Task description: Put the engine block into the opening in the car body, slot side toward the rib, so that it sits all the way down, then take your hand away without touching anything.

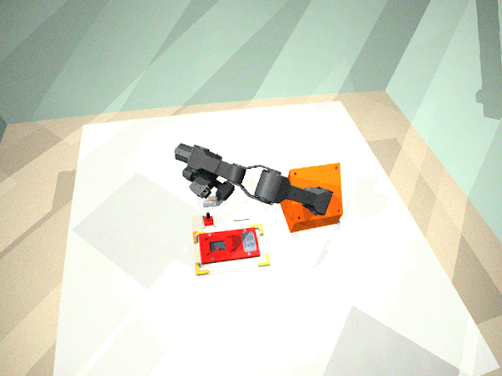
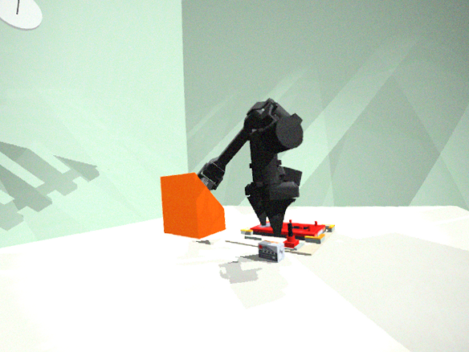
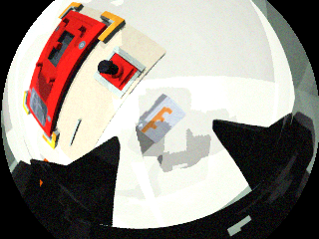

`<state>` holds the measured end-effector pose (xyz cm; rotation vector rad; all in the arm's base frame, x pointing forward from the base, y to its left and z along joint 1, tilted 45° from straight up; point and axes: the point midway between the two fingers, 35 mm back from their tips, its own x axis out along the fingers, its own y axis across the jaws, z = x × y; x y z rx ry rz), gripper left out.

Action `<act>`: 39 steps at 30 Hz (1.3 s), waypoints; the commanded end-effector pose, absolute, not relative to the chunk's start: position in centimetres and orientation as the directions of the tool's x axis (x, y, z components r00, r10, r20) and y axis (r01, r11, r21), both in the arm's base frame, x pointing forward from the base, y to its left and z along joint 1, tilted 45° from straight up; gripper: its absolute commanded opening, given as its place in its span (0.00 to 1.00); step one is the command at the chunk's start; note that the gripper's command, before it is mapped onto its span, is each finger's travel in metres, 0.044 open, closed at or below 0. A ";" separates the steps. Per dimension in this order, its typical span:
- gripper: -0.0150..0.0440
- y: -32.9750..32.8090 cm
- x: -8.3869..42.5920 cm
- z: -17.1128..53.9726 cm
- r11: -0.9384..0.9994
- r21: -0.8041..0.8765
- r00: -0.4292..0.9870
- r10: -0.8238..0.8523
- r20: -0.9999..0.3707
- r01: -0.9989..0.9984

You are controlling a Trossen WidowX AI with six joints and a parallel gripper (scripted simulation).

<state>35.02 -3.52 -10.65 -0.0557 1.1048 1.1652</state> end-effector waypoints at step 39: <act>1.00 -4.9 35.1 -9.3 0.610 0.561 -0.040 0.696 -0.717 0.559</act>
